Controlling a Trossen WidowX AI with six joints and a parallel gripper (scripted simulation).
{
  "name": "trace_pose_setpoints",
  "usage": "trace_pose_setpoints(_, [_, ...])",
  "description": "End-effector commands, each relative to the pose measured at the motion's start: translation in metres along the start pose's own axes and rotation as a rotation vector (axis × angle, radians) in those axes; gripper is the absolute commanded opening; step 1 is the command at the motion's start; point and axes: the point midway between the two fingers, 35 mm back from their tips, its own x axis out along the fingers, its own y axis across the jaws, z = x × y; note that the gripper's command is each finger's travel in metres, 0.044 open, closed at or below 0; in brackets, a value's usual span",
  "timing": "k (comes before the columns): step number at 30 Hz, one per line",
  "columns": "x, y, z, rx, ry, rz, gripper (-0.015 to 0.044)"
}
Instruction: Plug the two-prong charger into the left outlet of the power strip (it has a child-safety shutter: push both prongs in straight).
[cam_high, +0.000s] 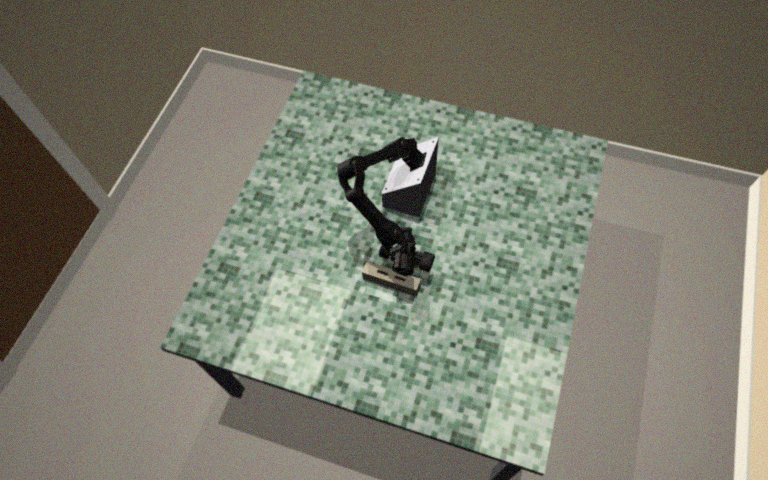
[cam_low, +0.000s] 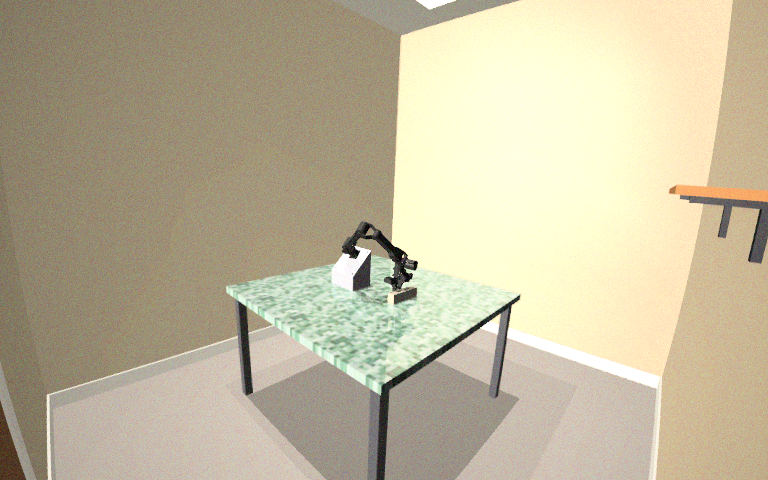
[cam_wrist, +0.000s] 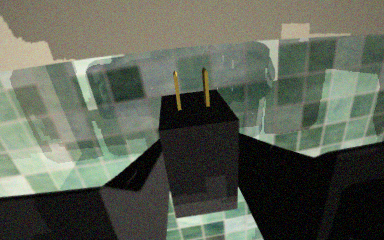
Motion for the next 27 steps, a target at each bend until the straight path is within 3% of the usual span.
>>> trace_pose_setpoints(1, [-0.0004,0.0006,0.0022,0.009,-0.001,0.002,0.0000])
trace_pose_setpoints(27, [-0.0010,0.0009,0.0067,0.009,-0.001,0.002,0.0000])
